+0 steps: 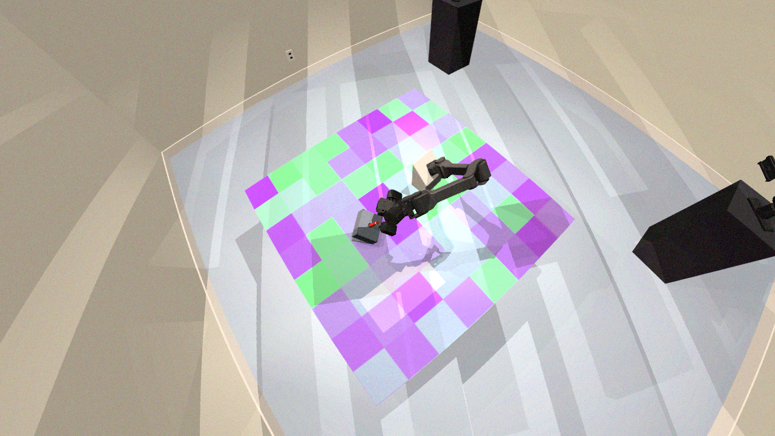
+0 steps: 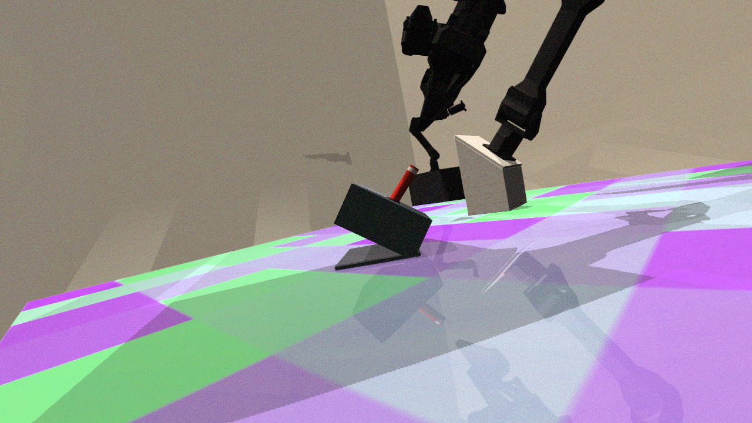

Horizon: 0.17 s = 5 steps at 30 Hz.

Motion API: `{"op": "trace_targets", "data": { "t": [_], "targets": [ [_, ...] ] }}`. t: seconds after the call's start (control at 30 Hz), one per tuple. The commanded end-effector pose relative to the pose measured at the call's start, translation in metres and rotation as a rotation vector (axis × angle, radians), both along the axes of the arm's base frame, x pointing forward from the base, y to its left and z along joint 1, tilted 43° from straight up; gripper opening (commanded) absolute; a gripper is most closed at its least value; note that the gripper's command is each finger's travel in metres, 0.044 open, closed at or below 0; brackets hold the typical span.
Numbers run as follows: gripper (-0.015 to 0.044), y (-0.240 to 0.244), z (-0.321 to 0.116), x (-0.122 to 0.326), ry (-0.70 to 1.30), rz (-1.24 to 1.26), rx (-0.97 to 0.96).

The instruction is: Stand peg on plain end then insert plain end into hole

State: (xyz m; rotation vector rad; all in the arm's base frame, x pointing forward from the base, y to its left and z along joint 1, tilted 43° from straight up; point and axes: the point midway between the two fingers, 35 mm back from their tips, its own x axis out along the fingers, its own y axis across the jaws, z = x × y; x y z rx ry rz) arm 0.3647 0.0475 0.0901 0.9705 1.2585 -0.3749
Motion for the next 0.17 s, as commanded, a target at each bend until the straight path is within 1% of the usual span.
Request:
{"op": "trace_targets", "data": {
  "t": [0.0, 0.13],
  "targets": [
    [0.0440, -0.0011, 0.0076, -0.0013, -0.005, 0.007, 0.004],
    [0.0440, -0.0011, 0.0076, -0.0013, -0.005, 0.007, 0.004]
  ]
}}
